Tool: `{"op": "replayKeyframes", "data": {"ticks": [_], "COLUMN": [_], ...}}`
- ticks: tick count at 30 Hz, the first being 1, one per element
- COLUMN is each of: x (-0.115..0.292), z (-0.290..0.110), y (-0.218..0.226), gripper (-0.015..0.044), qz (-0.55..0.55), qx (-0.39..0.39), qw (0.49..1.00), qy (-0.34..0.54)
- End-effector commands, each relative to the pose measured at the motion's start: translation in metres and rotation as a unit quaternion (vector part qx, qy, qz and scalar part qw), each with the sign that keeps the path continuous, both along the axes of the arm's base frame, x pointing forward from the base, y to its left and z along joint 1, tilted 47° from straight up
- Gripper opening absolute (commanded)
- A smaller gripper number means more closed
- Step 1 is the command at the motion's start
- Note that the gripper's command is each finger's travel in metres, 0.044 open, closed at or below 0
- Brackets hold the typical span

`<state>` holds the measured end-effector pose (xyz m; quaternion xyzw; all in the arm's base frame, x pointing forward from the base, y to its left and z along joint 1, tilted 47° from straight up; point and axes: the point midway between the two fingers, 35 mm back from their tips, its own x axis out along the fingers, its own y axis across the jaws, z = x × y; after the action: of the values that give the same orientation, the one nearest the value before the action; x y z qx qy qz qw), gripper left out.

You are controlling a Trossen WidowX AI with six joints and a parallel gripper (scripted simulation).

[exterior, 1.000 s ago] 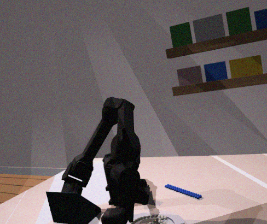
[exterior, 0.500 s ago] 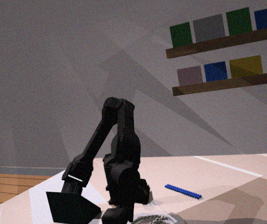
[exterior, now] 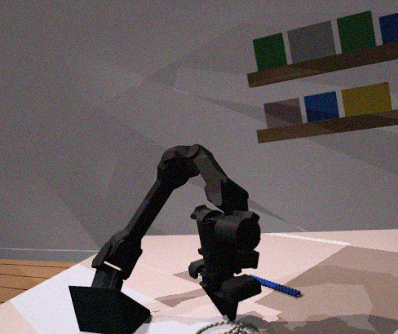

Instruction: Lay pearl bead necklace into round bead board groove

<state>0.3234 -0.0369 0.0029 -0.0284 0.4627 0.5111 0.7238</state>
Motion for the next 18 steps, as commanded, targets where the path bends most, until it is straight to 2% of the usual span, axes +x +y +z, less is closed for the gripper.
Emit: {"op": "replayKeyframes", "data": {"ticks": [1,18], "x": [0.014,0.016], "z": [0.022,0.015], "y": [0.010,0.017], "gripper": [0.0120,0.0120], "qz": [0.062,0.065], "qx": [-0.001,-0.005], "qw": [0.996,0.995], "qy": [-0.068,-0.073]}}
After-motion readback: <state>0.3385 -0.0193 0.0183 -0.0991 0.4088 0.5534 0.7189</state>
